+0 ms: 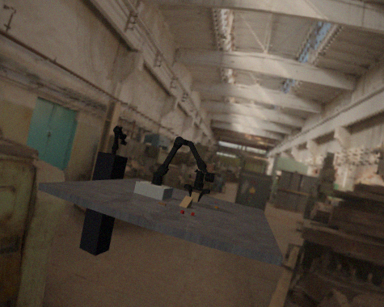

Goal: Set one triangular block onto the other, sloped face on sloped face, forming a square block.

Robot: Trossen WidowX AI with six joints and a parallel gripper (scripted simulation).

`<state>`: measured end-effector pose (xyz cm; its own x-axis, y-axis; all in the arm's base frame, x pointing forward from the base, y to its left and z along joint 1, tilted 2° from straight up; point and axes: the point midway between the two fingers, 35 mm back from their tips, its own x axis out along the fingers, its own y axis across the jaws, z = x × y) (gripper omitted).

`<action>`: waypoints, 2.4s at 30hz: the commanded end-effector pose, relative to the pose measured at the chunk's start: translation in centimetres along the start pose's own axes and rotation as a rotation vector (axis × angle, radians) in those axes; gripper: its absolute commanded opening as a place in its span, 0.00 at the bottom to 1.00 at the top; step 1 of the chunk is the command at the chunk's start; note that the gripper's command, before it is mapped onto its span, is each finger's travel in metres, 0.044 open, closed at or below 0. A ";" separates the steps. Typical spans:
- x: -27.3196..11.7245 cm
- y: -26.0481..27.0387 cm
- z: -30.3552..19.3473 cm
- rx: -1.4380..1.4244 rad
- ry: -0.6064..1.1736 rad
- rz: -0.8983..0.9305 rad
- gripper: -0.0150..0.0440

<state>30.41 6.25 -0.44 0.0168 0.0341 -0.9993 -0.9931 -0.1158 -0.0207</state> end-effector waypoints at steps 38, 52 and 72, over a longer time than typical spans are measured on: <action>2.5 0.0 0.0 0.004 0.001 -0.002 0.25; 2.3 0.0 0.0 0.000 0.000 -0.003 0.88; -3.7 0.0 0.0 0.000 0.000 -0.003 1.00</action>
<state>30.69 6.21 2.65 0.0302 0.0366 -0.9989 -0.9932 -0.1116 -0.0342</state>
